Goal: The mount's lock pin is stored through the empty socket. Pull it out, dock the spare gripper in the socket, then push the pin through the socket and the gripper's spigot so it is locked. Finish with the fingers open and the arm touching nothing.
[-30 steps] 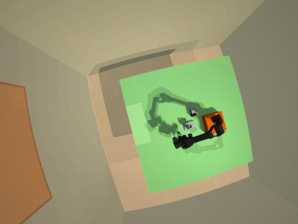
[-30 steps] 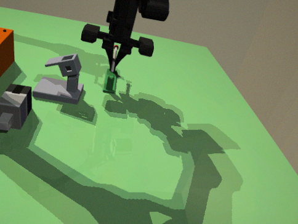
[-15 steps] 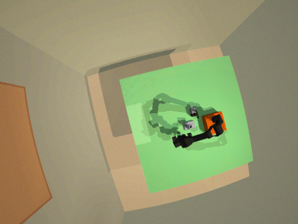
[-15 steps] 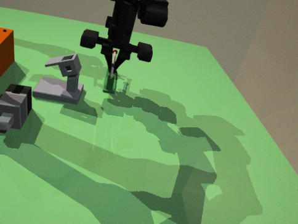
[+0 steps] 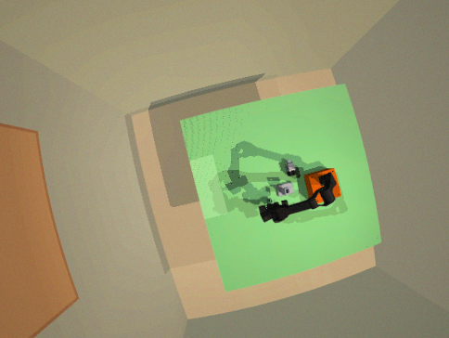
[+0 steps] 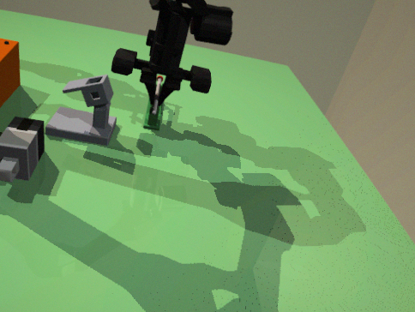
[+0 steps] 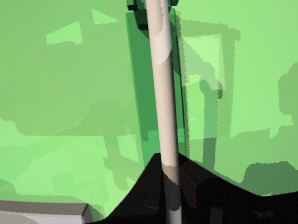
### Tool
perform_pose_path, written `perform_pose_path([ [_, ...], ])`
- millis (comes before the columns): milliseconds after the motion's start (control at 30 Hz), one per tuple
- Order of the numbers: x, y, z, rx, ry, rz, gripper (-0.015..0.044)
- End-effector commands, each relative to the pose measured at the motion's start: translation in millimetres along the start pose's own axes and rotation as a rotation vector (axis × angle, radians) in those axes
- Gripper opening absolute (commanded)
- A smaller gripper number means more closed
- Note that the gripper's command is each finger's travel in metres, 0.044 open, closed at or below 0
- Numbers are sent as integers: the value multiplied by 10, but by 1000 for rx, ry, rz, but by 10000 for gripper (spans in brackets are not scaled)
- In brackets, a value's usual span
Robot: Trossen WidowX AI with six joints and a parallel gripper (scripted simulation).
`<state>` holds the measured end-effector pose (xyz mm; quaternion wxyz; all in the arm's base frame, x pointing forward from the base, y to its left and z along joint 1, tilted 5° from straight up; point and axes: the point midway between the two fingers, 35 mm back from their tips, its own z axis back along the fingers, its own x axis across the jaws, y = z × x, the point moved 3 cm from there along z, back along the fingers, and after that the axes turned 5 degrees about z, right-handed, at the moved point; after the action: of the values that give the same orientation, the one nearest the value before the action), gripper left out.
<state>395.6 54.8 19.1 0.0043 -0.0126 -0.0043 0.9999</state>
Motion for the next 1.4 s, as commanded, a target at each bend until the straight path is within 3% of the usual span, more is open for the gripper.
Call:
perform_pose_path([
  [0,-2,5,-66,0,-1,5,0],
  [933,-5,2,-30,-1,4,1,0],
  [1367,-4,0,-4,-1,4,1,341],
])
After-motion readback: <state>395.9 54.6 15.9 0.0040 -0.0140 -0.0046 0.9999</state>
